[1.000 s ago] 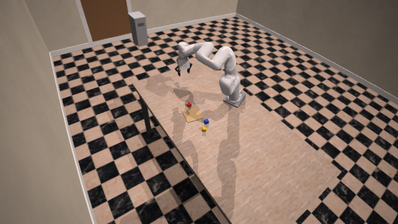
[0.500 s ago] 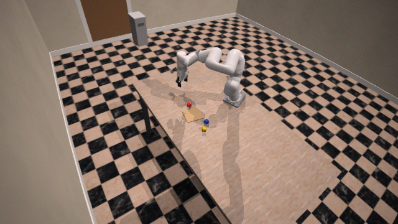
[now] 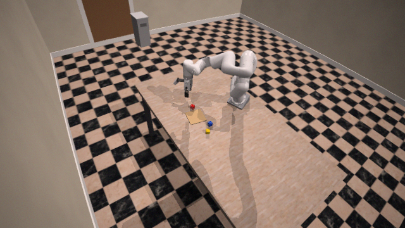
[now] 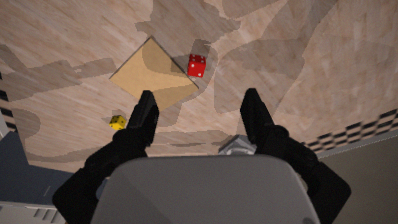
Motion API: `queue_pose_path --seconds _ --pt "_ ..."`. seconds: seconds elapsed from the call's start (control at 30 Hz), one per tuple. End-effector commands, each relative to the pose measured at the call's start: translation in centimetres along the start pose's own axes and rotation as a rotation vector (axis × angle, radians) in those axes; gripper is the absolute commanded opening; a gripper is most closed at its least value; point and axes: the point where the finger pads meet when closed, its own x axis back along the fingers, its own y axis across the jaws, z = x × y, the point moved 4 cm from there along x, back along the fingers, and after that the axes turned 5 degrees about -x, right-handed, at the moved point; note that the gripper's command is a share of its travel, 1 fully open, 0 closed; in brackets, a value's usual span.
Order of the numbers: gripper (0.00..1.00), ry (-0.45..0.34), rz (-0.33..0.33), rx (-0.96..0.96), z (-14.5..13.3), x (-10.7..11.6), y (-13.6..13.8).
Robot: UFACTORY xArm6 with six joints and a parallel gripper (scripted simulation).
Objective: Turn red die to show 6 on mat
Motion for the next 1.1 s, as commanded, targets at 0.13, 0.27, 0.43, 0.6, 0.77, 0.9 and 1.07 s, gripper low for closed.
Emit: queue_pose_path --seconds 0.13,0.27,0.43,0.6,0.77,0.9,1.07 --pt "1.0 0.008 0.001 0.013 -0.1 0.1 -0.3" --pt "1.0 0.008 0.001 0.013 -0.1 0.1 -0.3" --pt "1.0 0.008 0.001 0.013 -0.1 0.0 -0.3" --pt "1.0 0.007 0.001 0.012 -0.1 -1.9 -0.4" --pt "1.0 0.007 0.001 0.012 0.0 -5.5 -0.4" --pt "1.0 0.007 0.001 0.012 0.0 -7.0 -0.4" --pt "1.0 0.007 0.001 0.012 0.1 -9.5 -0.4"
